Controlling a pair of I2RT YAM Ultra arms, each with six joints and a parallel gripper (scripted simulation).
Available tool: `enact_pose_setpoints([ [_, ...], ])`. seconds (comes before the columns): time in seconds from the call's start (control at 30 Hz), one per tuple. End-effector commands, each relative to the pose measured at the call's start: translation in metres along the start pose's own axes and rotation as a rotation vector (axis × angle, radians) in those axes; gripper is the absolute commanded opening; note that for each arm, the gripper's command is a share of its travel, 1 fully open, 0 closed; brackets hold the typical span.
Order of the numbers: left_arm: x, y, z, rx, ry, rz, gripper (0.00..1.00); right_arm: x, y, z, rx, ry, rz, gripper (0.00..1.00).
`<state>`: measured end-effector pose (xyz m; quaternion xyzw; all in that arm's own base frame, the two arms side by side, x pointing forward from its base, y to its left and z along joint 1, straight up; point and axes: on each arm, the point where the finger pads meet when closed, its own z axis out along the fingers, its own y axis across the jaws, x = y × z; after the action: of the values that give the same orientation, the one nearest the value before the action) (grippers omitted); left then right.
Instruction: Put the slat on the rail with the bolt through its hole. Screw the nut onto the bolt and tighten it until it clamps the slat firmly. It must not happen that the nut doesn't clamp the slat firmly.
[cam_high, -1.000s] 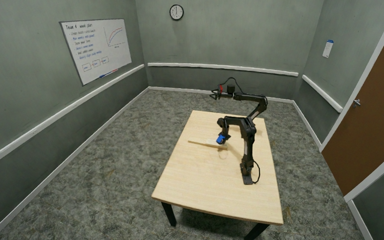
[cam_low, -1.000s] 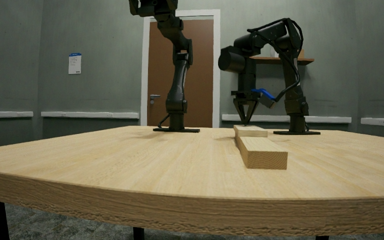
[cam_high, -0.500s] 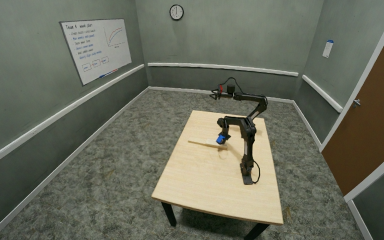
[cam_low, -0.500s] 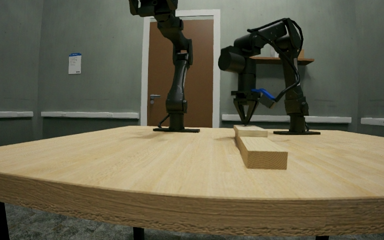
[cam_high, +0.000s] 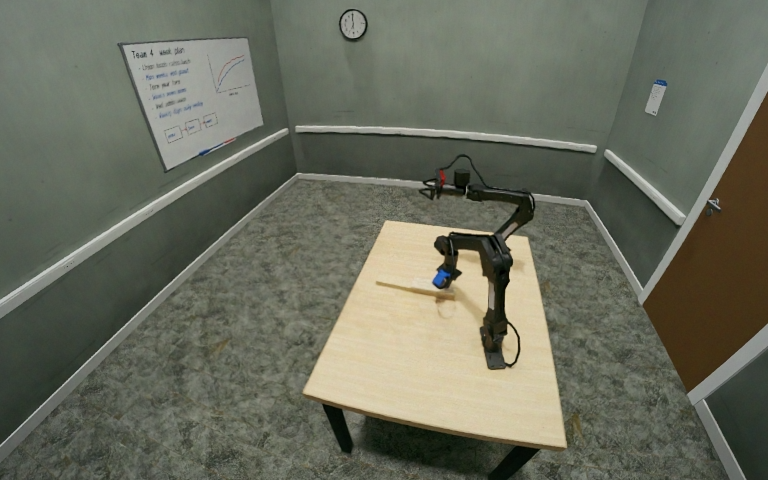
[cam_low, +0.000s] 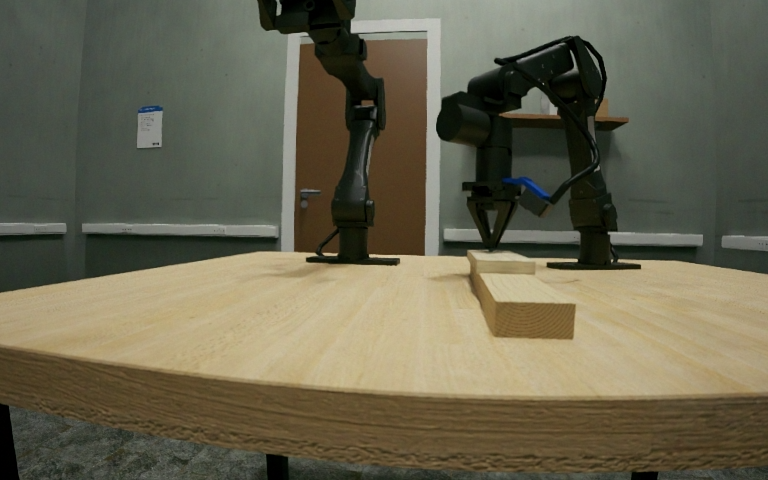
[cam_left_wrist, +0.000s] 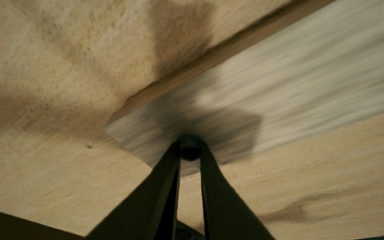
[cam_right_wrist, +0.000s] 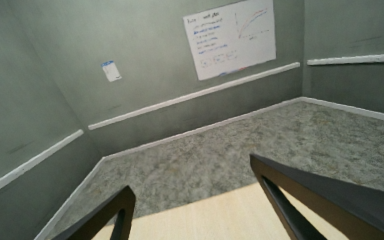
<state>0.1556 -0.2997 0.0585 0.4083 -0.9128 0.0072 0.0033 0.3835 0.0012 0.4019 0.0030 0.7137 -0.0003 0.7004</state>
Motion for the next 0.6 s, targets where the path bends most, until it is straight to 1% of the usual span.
enact_pose_setpoints([
  [0.0, -0.0004, 0.0025, 0.0117, 0.005, -0.016, -0.001, 0.12, -0.0099, -0.0002, -0.003, -0.005, -0.031, -0.004, 1.0],
  [0.57, -0.0002, 0.002, 0.0072, 0.003, -0.016, -0.001, 0.12, -0.0099, -0.0002, -0.003, -0.005, -0.031, -0.004, 1.0],
])
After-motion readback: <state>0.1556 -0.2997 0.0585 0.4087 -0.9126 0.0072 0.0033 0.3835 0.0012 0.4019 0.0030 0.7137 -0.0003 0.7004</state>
